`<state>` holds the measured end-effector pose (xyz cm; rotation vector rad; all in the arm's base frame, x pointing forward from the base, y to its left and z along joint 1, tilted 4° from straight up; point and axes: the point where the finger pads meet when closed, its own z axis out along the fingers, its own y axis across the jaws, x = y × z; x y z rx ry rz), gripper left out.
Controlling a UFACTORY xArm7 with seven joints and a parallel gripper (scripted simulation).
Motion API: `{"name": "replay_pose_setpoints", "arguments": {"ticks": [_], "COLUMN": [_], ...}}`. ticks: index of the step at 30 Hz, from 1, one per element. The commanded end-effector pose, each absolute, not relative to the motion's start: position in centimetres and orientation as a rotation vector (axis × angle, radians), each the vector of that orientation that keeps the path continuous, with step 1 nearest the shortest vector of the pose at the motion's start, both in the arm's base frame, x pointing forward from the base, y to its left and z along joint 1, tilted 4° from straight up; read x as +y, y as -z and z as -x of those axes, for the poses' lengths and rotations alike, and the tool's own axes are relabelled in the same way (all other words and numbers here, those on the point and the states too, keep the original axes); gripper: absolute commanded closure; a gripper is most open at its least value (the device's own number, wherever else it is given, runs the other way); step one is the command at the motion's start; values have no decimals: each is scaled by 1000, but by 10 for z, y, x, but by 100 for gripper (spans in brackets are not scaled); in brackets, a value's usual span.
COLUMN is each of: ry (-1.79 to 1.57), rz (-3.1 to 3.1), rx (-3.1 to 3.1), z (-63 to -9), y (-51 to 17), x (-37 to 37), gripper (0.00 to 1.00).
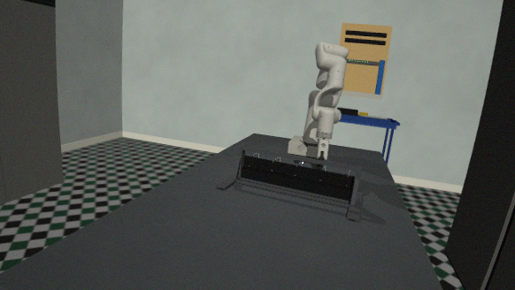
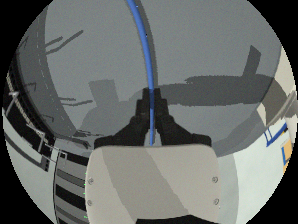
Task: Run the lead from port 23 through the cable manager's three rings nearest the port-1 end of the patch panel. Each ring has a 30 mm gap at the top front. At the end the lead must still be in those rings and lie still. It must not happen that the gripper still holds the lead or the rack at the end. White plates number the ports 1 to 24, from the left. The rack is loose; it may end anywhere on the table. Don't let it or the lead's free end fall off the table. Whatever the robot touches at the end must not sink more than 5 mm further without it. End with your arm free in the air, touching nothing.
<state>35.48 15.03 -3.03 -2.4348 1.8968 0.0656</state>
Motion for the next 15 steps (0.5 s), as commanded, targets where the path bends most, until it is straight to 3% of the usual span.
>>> {"name": "replay_pose_setpoints", "arguments": {"ticks": [1, 15], "ry": [-62, -62], "rz": [2431, 2431], "rx": [1894, 1894], "z": [-357, -357], "y": [28, 18], "x": [151, 150], "gripper": [100, 100]}}
